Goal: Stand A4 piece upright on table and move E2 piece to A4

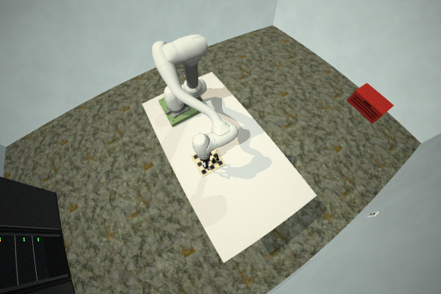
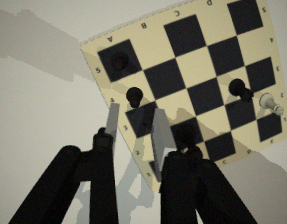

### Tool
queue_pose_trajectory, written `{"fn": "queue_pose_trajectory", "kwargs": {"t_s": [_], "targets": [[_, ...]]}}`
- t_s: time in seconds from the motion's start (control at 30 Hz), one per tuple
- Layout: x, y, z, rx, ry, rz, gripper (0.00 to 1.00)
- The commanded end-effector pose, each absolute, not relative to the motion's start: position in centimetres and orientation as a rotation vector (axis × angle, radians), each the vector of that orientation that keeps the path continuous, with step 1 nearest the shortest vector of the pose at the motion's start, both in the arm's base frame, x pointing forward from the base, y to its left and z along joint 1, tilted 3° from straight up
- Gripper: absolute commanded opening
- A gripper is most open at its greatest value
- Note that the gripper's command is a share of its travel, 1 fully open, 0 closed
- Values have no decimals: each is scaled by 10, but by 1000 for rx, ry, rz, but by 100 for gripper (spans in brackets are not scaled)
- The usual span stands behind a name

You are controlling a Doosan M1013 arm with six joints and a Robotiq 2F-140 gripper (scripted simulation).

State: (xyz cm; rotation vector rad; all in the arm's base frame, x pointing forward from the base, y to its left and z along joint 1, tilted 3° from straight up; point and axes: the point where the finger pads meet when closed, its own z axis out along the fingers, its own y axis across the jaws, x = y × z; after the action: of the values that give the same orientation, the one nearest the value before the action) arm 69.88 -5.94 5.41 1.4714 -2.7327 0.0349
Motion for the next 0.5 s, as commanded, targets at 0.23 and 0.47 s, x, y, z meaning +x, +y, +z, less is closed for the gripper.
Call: {"fn": "queue_pose_trajectory", "kwargs": {"t_s": [0.23, 0.47], "targets": [[698, -60, 39, 1472, -2733, 35, 20], [698, -60, 33, 1472, -2733, 35, 20]]}}
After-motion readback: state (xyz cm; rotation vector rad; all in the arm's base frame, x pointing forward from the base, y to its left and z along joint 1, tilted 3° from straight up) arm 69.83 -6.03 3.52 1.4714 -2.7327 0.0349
